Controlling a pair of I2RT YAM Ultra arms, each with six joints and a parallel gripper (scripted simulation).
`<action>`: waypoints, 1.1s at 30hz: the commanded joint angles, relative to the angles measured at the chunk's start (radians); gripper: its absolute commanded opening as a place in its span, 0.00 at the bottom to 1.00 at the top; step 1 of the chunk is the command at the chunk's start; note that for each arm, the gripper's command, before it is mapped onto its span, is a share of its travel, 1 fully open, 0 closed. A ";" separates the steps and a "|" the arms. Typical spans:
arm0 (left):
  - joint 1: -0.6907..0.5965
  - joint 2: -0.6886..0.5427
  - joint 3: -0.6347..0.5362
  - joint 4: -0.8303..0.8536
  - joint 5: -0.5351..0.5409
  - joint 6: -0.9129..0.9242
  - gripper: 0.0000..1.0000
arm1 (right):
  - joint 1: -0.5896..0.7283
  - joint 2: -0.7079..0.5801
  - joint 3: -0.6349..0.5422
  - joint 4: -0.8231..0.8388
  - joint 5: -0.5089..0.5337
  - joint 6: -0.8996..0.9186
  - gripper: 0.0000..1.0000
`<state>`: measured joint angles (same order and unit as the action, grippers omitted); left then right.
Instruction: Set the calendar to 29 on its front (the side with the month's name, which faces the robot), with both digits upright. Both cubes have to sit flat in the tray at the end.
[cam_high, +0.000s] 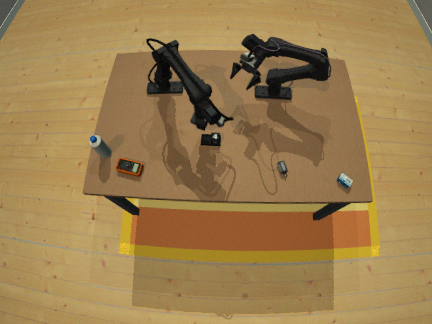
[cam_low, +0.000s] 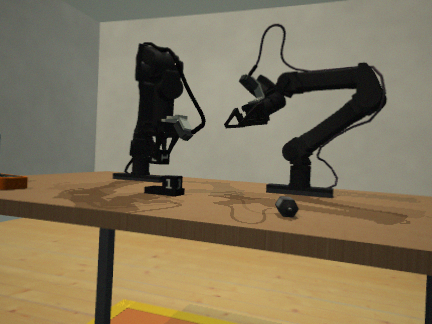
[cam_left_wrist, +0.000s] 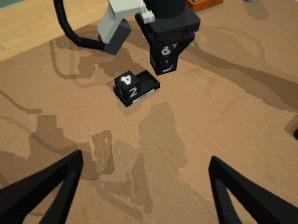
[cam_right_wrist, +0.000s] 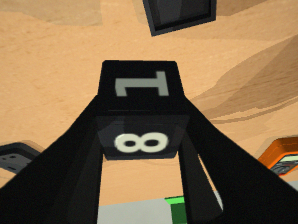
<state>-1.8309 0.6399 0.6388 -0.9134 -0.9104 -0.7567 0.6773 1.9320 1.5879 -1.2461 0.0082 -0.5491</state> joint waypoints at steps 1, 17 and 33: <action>-0.009 0.009 0.031 -0.006 -0.031 -0.008 1.00 | 0.011 -0.006 0.042 -0.022 0.014 -0.190 0.35; -0.009 0.009 0.031 -0.006 -0.031 -0.008 1.00 | -0.013 0.030 0.091 -0.056 0.009 -0.323 0.35; -0.009 0.009 0.031 -0.006 -0.031 -0.008 1.00 | -0.042 0.113 0.219 -0.069 0.009 -0.332 0.35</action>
<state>-1.8309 0.6399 0.6388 -0.9134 -0.9104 -0.7570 0.6449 2.0609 1.7786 -1.3010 0.0116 -0.8761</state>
